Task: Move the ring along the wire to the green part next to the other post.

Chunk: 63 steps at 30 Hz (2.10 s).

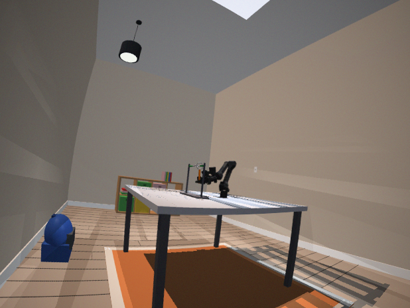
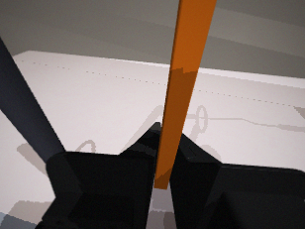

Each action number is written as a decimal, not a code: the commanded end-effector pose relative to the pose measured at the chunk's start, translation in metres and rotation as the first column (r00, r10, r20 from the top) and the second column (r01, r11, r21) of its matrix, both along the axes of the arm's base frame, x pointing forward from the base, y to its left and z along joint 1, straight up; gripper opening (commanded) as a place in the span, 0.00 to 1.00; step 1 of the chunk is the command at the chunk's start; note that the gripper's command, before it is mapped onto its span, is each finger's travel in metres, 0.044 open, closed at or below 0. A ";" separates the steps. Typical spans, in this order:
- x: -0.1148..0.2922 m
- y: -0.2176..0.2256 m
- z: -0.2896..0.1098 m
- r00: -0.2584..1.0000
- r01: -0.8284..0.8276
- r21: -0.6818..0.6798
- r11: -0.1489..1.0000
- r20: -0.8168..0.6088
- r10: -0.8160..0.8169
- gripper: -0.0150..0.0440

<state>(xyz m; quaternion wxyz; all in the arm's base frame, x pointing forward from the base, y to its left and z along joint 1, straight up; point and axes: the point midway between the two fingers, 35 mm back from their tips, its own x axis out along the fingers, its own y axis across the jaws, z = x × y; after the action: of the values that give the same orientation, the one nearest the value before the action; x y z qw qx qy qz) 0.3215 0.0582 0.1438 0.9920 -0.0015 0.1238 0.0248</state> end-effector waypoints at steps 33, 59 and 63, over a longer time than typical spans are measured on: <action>0.002 0.030 -0.008 1.000 -0.014 0.010 1.000 0.003 0.014 0.00; 0.001 0.031 -0.021 1.000 -0.014 0.010 1.000 0.002 0.014 0.00; 0.001 0.031 -0.021 1.000 -0.014 0.010 1.000 0.002 0.014 0.00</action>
<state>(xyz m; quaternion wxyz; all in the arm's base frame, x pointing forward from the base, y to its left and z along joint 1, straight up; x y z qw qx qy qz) 0.3230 0.0893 0.1229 0.9919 -0.0002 0.1226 0.0345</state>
